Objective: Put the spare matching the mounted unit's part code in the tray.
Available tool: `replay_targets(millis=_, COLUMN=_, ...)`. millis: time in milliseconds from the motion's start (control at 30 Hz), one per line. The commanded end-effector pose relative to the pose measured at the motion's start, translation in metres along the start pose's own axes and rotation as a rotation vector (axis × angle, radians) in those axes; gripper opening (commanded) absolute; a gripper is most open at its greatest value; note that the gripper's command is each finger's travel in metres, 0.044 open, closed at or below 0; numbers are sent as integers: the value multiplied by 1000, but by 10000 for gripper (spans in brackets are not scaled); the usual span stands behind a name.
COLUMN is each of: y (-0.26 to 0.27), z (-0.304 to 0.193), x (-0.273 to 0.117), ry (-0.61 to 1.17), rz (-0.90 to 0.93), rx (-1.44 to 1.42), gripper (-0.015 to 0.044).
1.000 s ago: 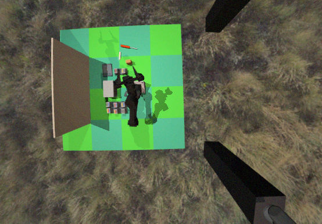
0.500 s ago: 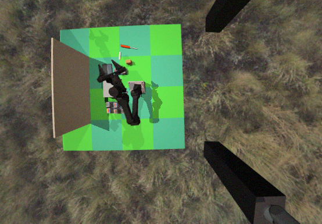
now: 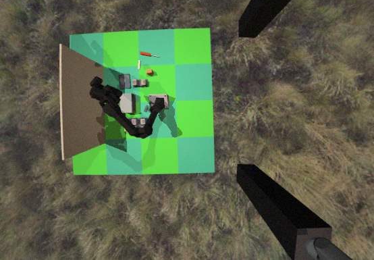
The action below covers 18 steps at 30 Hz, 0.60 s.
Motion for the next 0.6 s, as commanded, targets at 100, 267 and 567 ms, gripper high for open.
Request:
replay_targets(millis=100, y=35, z=58, x=55, ry=119, rz=407, rx=353, gripper=440)
replay_targets(millis=267, y=79, z=103, x=94, ry=390, rz=685, rx=651, gripper=440)
replay_targets(millis=567, y=85, z=109, x=99, ry=436, rz=713, rx=689, gripper=440)
Point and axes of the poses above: the point midway between the two fingers, 35 mm back from their tips, its own x axis out along the fingers, its own y axis across the jaws, z = x × y, the point moved 9 cm from there along -x, back along the fingers, and after that the axes turned 15 degrees about x, right-handed, at the moved point
